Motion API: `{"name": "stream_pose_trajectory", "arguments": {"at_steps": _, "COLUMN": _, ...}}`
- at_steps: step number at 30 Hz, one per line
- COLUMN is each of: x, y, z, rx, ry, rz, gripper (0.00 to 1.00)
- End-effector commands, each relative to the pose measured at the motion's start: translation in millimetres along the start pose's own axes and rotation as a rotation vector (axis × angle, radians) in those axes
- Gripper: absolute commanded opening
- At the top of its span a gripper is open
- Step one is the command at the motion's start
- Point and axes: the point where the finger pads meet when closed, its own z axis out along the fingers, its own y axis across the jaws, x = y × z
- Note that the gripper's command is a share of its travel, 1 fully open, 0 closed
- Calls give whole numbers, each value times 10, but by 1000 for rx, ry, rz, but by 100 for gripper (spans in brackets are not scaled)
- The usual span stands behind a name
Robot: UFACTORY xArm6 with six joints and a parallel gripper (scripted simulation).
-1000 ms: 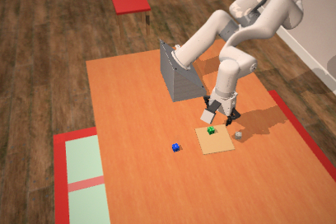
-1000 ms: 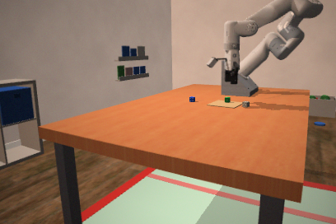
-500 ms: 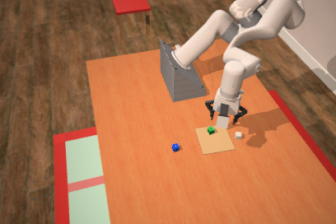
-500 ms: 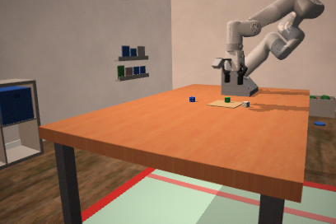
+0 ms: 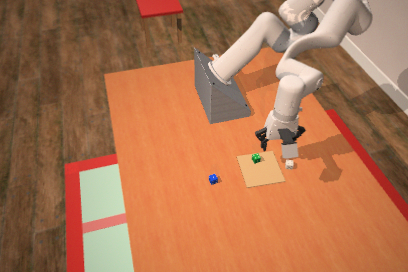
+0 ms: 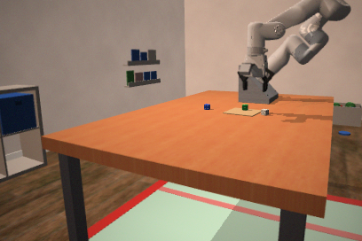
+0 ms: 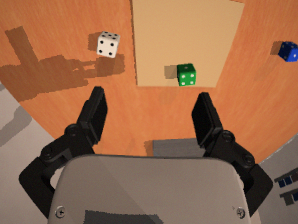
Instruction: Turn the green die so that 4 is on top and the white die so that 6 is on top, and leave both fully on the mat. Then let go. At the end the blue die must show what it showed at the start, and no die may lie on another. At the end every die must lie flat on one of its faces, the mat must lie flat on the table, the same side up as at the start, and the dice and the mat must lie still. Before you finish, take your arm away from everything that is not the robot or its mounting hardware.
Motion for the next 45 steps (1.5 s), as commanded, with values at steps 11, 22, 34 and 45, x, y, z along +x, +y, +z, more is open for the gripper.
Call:
{"name": "stream_pose_trajectory", "arguments": {"at_steps": 11, "x": 72, "y": -198, "z": 9, "rx": 5, "ry": 10, "rz": -441, "gripper": 100}}
{"name": "stream_pose_trajectory", "arguments": {"at_steps": 22, "x": 104, "y": -319, "z": 22, "rx": 5, "ry": 11, "rz": -698, "gripper": 100}}
{"name": "stream_pose_trajectory", "arguments": {"at_steps": 34, "x": 143, "y": -505, "z": 42, "rx": 6, "ry": 13, "rz": -1083, "gripper": 100}}
{"name": "stream_pose_trajectory", "arguments": {"at_steps": 45, "x": 161, "y": -609, "z": 54, "rx": 6, "ry": 15, "rz": -1293, "gripper": 100}}
